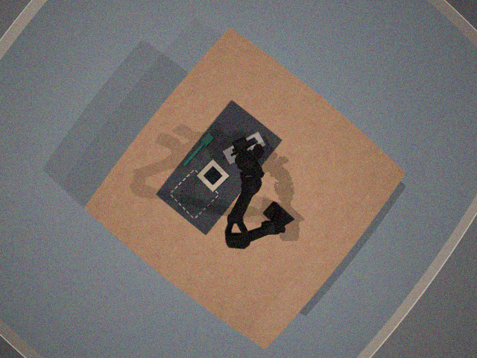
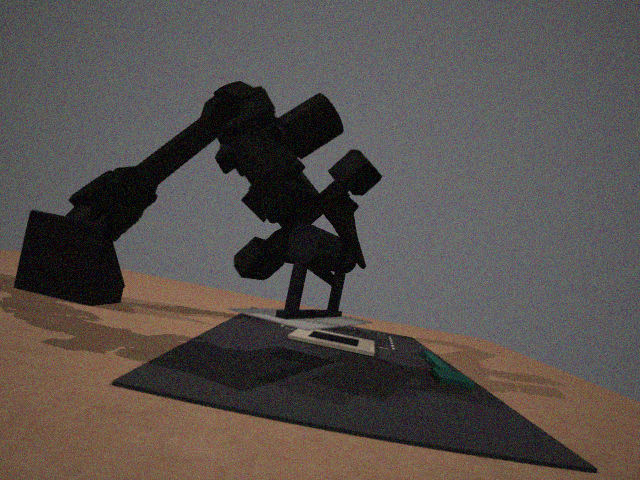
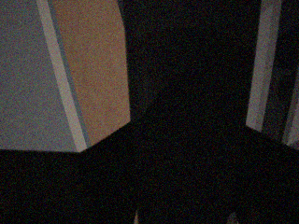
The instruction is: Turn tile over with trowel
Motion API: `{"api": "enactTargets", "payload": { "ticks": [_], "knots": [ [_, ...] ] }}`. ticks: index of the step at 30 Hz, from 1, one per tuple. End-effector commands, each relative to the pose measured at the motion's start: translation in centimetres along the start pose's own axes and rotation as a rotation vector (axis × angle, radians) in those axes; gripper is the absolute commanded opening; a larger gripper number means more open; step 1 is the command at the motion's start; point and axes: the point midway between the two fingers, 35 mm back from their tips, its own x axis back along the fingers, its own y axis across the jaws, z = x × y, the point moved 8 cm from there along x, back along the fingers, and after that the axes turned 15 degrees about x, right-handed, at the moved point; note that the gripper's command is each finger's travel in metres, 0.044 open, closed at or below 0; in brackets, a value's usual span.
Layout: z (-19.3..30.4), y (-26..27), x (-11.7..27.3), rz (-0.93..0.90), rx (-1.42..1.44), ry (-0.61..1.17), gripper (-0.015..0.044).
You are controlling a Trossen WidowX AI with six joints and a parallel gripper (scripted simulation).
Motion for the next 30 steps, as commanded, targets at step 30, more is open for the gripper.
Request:
{"api": "enactTargets", "payload": {
  "ticks": [30],
  "knots": [
    [3.8,-1.4,-1.4,-0.061,0.246,0.131,0.0000]
  ]
}}
